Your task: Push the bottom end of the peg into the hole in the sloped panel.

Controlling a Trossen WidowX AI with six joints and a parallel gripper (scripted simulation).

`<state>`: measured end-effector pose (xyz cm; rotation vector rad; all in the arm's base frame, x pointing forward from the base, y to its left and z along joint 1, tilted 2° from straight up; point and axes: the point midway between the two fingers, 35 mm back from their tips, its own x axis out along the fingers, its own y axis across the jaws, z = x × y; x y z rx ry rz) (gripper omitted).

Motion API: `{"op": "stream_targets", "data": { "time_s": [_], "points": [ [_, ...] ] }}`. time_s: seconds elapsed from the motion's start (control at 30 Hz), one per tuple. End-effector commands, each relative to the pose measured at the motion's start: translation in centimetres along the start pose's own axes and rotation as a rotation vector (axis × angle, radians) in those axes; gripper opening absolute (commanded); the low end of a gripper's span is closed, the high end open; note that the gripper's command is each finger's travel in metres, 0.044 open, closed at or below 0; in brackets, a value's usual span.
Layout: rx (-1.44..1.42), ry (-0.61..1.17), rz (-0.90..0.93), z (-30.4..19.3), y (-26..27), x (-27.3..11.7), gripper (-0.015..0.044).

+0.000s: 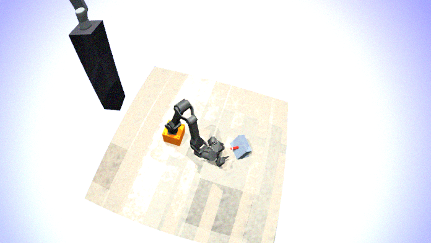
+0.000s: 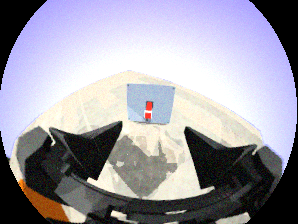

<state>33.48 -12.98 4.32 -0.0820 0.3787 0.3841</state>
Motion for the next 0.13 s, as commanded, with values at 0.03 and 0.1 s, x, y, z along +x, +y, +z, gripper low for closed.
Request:
{"op": "stream_targets", "data": {
  "time_s": [0.03, 0.1],
  "points": [
    [-0.004, -0.003, 0.003, 0.02, 0.02, -0.77, 0.0440],
    [-0.004, -0.003, 0.003, 0.02, 0.01, -1.08, 0.0440]
  ]
}}
